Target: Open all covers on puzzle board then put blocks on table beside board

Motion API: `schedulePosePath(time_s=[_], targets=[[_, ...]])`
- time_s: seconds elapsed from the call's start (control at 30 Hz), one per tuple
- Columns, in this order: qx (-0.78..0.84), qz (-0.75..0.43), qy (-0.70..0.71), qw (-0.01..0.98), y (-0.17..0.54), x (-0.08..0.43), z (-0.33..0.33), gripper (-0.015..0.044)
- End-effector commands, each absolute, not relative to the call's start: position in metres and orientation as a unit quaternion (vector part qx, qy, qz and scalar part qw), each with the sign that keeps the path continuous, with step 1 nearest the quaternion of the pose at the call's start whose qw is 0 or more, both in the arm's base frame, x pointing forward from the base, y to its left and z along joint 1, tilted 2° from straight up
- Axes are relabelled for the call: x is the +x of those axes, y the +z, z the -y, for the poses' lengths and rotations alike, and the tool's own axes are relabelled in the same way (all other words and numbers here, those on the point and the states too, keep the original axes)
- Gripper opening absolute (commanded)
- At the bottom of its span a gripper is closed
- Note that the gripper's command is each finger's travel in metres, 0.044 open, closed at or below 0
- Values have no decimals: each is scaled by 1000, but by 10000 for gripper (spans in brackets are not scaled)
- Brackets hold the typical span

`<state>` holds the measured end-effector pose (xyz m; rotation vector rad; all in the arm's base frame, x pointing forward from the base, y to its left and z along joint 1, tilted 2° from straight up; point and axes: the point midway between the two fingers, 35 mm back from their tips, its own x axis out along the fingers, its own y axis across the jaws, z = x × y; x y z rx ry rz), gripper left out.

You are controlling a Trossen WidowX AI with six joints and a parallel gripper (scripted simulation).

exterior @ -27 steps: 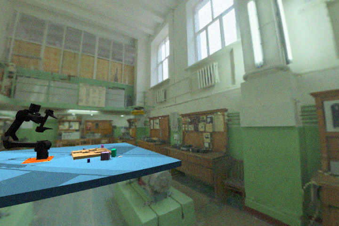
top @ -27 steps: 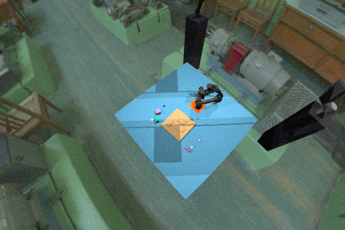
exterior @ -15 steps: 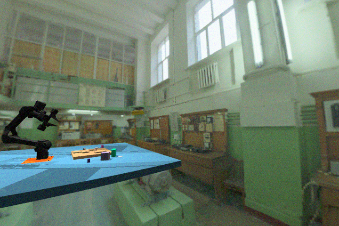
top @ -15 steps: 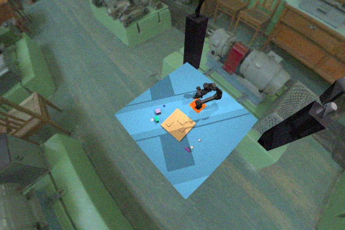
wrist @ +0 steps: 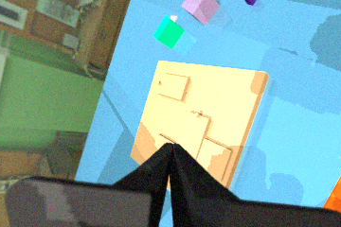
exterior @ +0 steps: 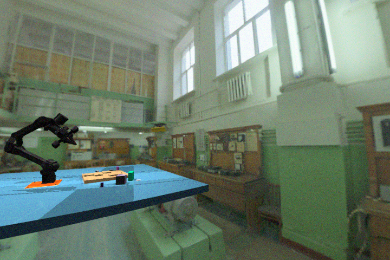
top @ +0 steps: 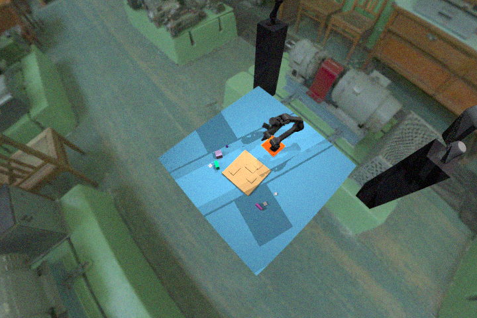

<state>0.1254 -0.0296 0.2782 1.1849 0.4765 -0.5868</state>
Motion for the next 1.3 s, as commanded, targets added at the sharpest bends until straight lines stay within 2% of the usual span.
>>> schedulePosePath(time_s=[0.0, 0.67, 1.27], targets=[[526, -253, -269, 766, 275, 139, 30, 0], [333, -452, -201, 803, 247, 218, 13, 0], [138, -598, -98, 783, 192, 279, -26, 0]])
